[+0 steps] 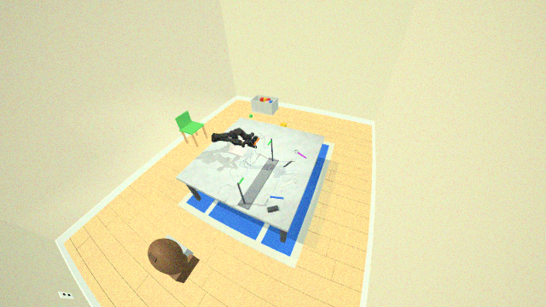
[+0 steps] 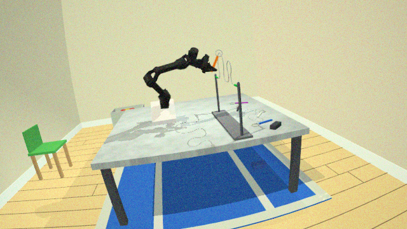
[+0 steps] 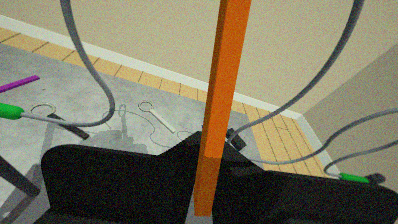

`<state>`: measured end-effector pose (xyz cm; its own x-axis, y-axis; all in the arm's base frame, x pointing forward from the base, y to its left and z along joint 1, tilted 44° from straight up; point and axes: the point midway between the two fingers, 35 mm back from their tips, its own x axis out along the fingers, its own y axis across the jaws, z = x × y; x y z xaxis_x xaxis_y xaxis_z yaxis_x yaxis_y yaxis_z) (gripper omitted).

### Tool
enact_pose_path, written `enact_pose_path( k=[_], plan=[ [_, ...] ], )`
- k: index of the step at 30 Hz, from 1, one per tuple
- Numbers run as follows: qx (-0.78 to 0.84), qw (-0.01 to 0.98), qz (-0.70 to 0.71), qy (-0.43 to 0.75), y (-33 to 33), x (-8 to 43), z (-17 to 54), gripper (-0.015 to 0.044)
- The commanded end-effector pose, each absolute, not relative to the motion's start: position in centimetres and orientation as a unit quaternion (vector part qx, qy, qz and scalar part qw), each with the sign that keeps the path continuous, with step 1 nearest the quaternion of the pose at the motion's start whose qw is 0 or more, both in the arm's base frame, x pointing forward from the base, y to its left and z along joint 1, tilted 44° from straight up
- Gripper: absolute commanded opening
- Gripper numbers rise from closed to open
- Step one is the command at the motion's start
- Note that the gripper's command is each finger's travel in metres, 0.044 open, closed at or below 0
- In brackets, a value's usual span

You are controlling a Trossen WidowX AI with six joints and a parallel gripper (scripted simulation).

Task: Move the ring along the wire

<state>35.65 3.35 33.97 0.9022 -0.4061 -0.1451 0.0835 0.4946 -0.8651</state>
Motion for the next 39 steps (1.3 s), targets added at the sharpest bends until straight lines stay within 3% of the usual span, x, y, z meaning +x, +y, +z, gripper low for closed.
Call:
enact_pose_path(
  k=[1, 39],
  plan=[
    [-0.506, 0.834, -0.151, 0.162, 3.2, 35.6, 34.1, -0.015],
    [-0.685, 0.693, -0.194, 0.109, 2.8, 35.6, 35.2, -0.015]
  ],
)
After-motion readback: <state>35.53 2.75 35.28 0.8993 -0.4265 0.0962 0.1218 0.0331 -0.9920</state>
